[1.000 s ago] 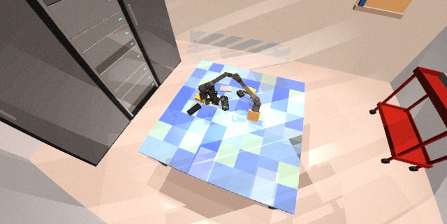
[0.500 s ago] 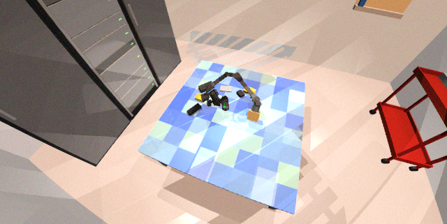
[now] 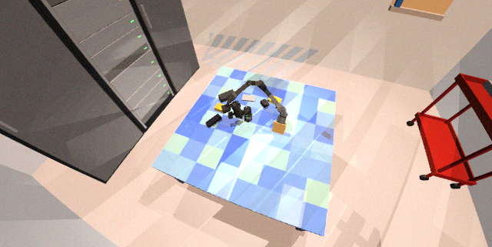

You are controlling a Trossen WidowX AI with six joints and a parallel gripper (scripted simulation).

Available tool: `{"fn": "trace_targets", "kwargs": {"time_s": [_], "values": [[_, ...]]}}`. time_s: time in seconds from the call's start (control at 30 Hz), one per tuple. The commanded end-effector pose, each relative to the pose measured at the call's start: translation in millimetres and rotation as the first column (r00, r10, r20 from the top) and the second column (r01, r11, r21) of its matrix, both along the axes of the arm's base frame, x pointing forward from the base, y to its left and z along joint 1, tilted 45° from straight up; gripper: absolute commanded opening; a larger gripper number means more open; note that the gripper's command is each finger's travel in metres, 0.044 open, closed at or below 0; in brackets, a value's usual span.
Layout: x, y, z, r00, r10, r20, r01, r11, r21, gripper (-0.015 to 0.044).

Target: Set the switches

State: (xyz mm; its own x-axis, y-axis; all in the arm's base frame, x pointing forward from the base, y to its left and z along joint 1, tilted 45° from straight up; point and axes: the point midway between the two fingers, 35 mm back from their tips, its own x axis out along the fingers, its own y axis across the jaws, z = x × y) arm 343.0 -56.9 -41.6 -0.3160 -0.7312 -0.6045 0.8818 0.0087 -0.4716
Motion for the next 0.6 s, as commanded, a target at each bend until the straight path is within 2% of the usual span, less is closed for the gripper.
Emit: {"fn": "trace_targets", "kwargs": {"time_s": [0.0,0.57], "values": [[-3,-6,-7,1.000,0.003,-0.014,-0.003,1.000,-0.003,0.0000],[-6,-17,-17,1.000,0.003,-0.014,-0.003,1.000,-0.005,0.0000]]}}
